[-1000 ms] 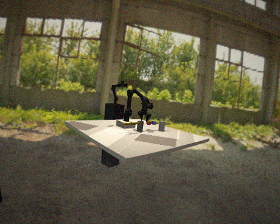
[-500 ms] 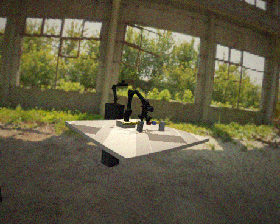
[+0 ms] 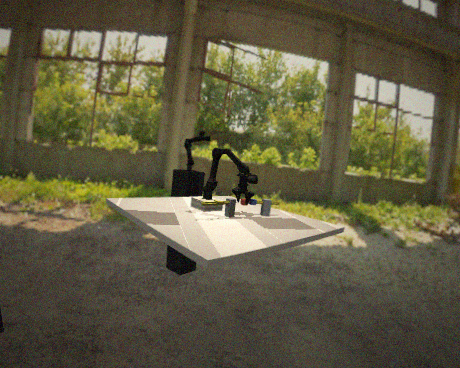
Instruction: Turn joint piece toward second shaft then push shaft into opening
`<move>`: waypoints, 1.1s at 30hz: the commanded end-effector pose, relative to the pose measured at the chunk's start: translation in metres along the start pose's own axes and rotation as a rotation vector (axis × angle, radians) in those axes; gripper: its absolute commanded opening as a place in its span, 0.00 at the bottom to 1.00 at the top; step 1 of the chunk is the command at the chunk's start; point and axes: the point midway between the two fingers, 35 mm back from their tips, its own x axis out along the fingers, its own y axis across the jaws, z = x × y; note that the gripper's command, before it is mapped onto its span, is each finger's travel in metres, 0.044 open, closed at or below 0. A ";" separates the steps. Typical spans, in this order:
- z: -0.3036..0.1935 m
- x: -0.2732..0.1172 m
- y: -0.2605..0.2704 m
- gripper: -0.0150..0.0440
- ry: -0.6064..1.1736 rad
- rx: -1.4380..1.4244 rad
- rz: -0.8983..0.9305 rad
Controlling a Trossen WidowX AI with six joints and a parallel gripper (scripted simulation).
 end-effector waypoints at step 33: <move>-0.005 0.030 0.003 0.56 -0.002 0.006 0.006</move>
